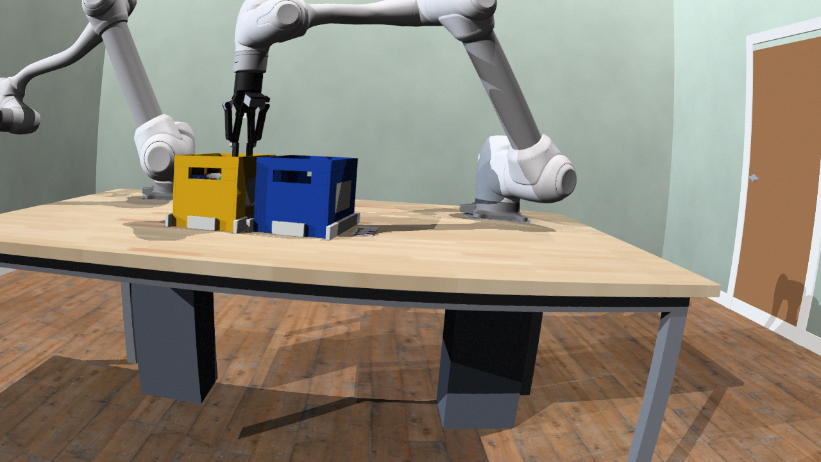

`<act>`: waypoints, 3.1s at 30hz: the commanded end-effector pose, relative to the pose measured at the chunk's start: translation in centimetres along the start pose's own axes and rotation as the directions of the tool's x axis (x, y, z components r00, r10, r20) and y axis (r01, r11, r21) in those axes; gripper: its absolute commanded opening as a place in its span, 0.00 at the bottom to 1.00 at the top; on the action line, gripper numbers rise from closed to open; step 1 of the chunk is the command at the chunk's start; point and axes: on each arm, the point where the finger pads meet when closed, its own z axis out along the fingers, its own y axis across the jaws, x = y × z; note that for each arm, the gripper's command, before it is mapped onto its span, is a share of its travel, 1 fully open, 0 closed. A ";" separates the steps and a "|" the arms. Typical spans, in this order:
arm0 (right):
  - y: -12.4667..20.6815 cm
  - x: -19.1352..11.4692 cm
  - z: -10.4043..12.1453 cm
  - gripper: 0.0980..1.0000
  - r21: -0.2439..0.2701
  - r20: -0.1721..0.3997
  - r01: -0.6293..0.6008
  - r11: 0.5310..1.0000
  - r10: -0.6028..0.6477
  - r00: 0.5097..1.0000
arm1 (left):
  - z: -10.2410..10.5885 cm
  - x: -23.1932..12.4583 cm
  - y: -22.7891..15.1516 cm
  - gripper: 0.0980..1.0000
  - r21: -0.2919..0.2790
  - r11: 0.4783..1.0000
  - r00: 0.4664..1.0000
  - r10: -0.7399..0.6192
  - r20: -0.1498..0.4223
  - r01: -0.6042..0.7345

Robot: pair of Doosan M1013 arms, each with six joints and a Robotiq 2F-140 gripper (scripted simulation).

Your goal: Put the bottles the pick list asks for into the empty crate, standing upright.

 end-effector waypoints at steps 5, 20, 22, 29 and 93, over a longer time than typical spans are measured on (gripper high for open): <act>0.0 0.1 0.0 1.00 0.000 -0.001 0.002 1.000 -0.002 1.000 | -1.0 0.0 0.0 0.00 -0.002 1.000 1.000 0.000 0.000 0.000; 0.0 0.1 0.0 1.00 0.000 -0.001 0.002 1.000 -0.002 1.000 | -3.2 0.0 0.0 0.00 -0.002 1.000 1.000 0.000 0.000 0.000; 0.0 0.1 0.0 1.00 0.000 -0.001 0.002 1.000 -0.002 1.000 | -3.5 0.0 0.0 0.00 -0.002 1.000 1.000 0.000 0.000 0.000; 0.0 0.1 0.0 1.00 0.000 -0.001 0.002 1.000 -0.002 1.000 | -4.7 0.0 0.0 0.00 -0.002 1.000 1.000 0.000 0.000 0.000; 0.0 0.1 0.0 1.00 0.000 -0.001 0.002 1.000 -0.002 1.000 | -14.0 0.0 0.0 0.00 -0.002 1.000 1.000 0.000 0.000 0.000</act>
